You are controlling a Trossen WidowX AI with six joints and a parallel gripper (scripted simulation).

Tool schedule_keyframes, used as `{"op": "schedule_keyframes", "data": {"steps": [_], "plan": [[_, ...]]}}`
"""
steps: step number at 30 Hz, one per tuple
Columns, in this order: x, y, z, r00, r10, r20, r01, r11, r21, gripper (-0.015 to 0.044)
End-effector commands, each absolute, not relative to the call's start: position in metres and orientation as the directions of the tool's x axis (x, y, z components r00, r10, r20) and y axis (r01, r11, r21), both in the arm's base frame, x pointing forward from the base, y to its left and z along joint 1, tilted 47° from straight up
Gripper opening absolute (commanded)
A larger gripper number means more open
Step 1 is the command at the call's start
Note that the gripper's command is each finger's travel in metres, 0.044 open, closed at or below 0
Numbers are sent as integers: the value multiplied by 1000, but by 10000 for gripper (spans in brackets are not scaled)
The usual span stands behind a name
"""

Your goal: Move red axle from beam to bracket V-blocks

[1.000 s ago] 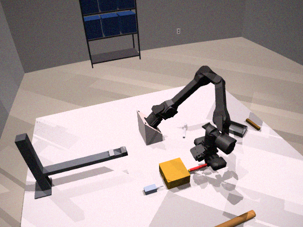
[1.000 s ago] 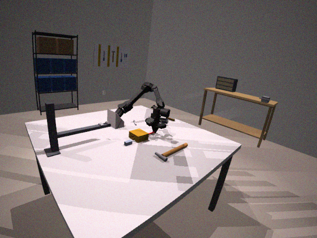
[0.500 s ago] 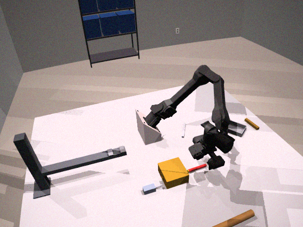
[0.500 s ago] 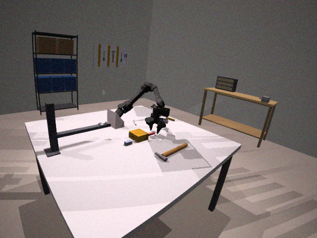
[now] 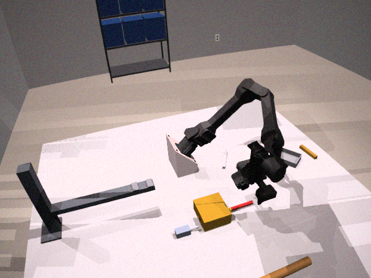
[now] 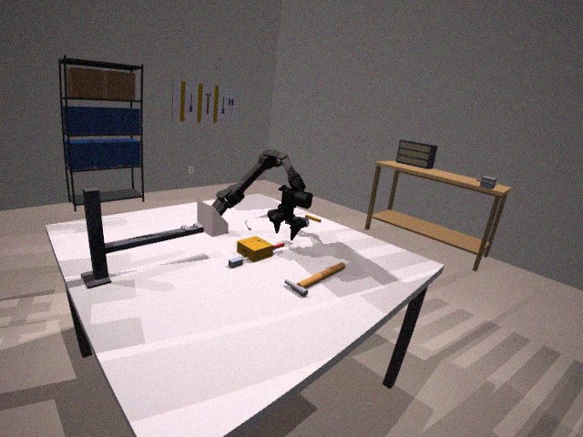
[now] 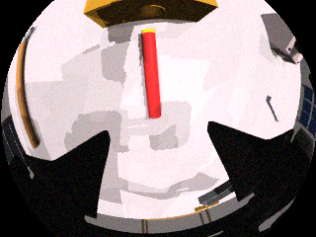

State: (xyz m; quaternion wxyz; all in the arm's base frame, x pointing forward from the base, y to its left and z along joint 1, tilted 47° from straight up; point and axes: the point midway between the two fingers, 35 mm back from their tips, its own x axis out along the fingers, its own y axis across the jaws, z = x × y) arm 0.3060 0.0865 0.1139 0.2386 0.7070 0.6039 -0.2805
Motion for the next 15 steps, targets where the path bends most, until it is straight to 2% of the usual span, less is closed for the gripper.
{"op": "schedule_keyframes", "data": {"steps": [1, 7, 15], "plan": [[307, 81, 122, 118, 724, -680, 988, -154, 7, 440], [305, 73, 129, 118, 723, -680, 988, -154, 7, 440], [300, 35, 97, 117, 722, -682, 988, -151, 9, 440]]}}
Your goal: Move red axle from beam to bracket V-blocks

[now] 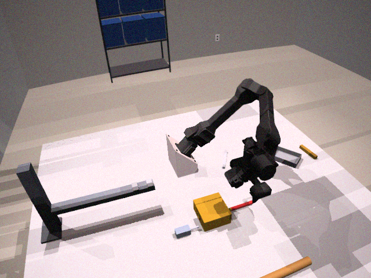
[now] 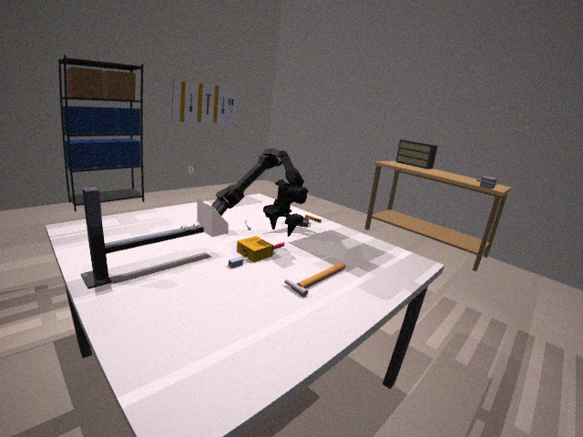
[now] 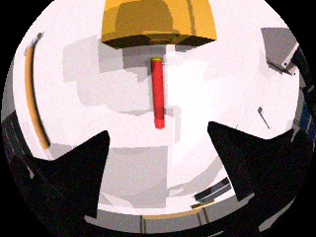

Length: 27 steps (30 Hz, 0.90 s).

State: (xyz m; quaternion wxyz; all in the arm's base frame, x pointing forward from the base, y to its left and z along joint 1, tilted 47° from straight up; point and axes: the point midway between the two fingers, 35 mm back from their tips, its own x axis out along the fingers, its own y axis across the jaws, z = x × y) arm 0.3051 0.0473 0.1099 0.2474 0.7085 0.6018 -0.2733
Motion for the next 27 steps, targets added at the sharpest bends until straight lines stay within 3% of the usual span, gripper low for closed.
{"op": "schedule_keyframes", "data": {"steps": [1, 27], "plan": [[300, 35, 97, 117, 722, -682, 988, -151, 9, 440], [306, 61, 72, 117, 720, -684, 988, -152, 10, 440]]}}
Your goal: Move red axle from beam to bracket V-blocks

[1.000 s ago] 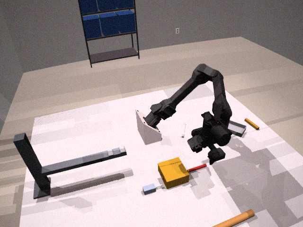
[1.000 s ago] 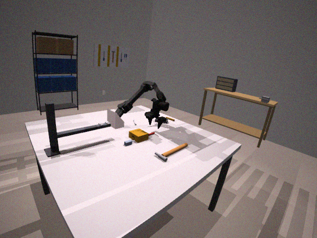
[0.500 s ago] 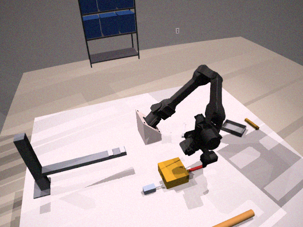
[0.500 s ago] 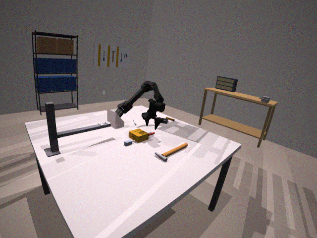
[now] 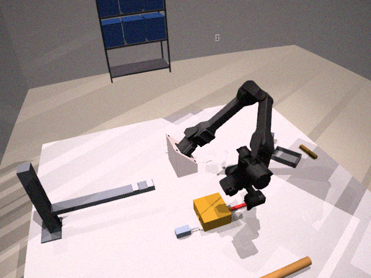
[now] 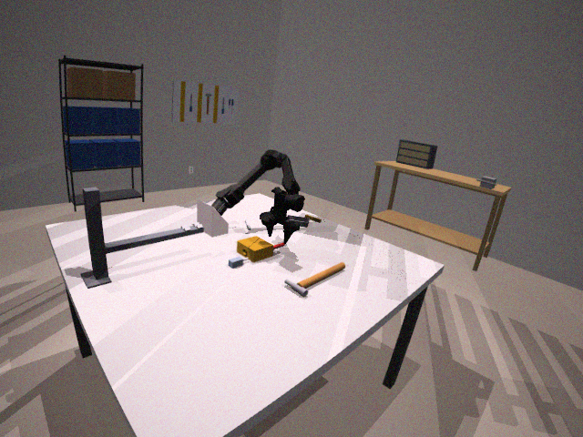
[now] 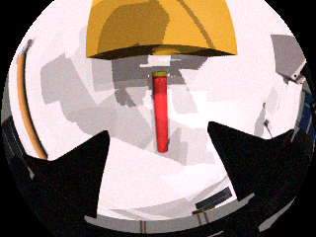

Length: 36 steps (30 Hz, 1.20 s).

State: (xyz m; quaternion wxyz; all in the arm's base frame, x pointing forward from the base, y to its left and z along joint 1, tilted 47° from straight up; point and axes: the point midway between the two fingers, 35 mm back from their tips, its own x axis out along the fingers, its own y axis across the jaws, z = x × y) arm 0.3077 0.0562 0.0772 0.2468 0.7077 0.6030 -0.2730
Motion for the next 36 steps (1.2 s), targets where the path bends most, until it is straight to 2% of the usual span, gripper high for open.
{"op": "schedule_keyframes", "data": {"steps": [1, 26, 36], "plan": [[306, 62, 71, 117, 720, -684, 988, -152, 10, 440], [308, 83, 53, 118, 724, -680, 988, -151, 10, 440], [309, 82, 54, 121, 721, -682, 989, -149, 17, 177]]}}
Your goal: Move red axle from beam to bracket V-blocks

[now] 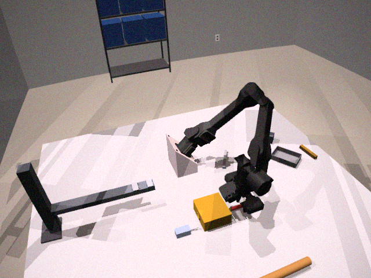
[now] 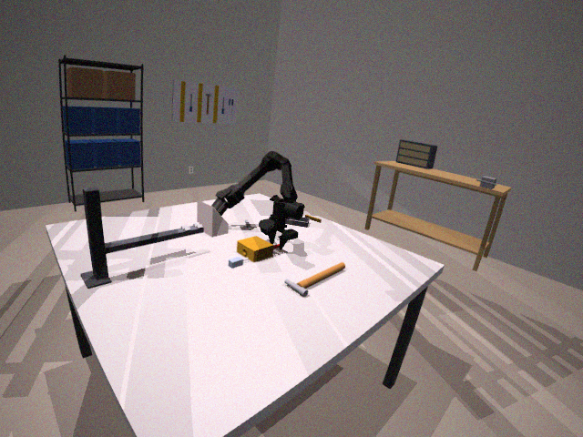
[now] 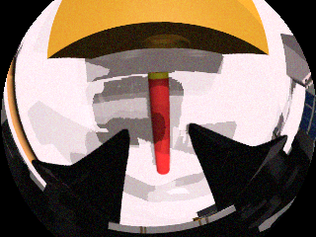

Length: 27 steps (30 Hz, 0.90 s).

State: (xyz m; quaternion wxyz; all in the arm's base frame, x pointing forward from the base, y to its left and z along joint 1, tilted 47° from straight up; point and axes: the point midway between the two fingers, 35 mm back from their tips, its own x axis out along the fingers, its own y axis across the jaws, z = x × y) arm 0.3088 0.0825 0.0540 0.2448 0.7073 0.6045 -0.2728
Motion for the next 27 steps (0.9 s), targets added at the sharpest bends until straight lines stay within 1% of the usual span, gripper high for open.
{"op": "schedule_keyframes", "data": {"steps": [1, 5, 12, 18, 27], "plan": [[309, 82, 54, 121, 721, -682, 989, -149, 17, 151], [309, 82, 54, 121, 721, -682, 989, -149, 17, 46], [309, 82, 54, 121, 721, -682, 989, -149, 17, 0], [310, 75, 60, 121, 718, -685, 989, -150, 18, 0], [311, 34, 91, 119, 710, -694, 988, -151, 15, 0]]}}
